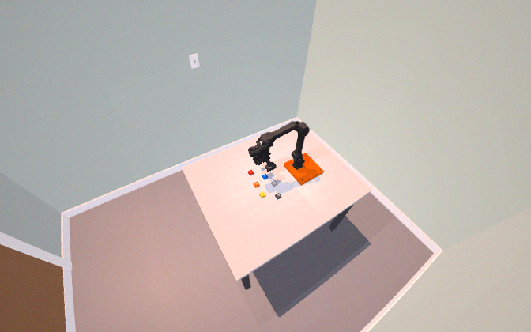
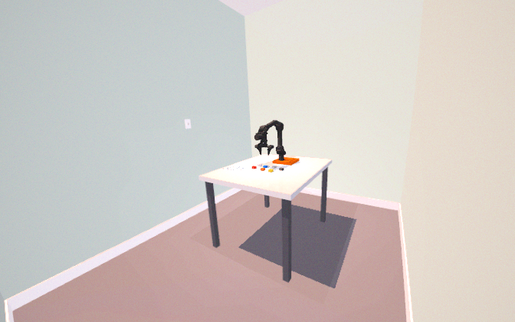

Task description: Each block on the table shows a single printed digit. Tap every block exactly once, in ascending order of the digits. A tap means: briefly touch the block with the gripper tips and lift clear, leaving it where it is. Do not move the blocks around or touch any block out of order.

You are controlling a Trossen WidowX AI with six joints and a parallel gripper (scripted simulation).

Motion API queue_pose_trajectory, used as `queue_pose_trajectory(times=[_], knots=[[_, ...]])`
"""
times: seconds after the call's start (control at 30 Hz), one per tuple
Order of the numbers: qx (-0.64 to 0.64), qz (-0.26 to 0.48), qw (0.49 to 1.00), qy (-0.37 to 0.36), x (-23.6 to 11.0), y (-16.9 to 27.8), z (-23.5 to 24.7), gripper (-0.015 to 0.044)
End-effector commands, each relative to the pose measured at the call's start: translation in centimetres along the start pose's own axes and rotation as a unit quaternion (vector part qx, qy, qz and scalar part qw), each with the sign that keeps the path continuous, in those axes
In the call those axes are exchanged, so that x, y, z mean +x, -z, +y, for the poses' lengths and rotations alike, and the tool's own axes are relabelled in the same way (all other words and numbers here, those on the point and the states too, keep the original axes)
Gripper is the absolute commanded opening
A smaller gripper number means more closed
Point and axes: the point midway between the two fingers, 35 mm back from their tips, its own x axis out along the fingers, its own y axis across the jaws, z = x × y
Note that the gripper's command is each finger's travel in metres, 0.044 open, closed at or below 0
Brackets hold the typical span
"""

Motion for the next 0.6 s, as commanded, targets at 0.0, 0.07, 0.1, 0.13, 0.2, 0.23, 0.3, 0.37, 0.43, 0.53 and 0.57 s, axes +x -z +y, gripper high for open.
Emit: queue_pose_trajectory(times=[0.0, 0.07, 0.1, 0.13, 0.2, 0.23, 0.3, 0.37, 0.43, 0.53, 0.57], knots=[[0.002, 0.001, 1.000, 0.000, 0.0, 0.0, 0.2, 0.0400], [0.002, 0.001, 1.000, -0.001, 0.0, 0.5, 1.9, 0.0400], [0.002, 0.002, 1.000, -0.002, 0.0, 1.0, 3.2, 0.0400], [0.002, 0.002, 1.000, -0.003, 0.0, 1.5, 4.5, 0.0400], [0.002, 0.002, 1.000, -0.004, 0.0, 2.7, 6.8, 0.0400], [0.002, 0.003, 1.000, -0.004, 0.0, 3.3, 7.6, 0.0400], [0.002, 0.003, 1.000, -0.005, 0.0, 3.7, 8.3, 0.0400], [0.002, 0.003, 1.000, -0.005, 0.0, 3.7, 8.3, 0.0400], [0.002, 0.003, 1.000, -0.005, 0.0, 3.7, 8.3, 0.0400], [0.002, 0.003, 1.000, -0.005, 0.0, 3.7, 8.3, 0.0400], [0.002, 0.003, 1.000, -0.005, 0.0, 3.7, 8.3, 0.0400]])
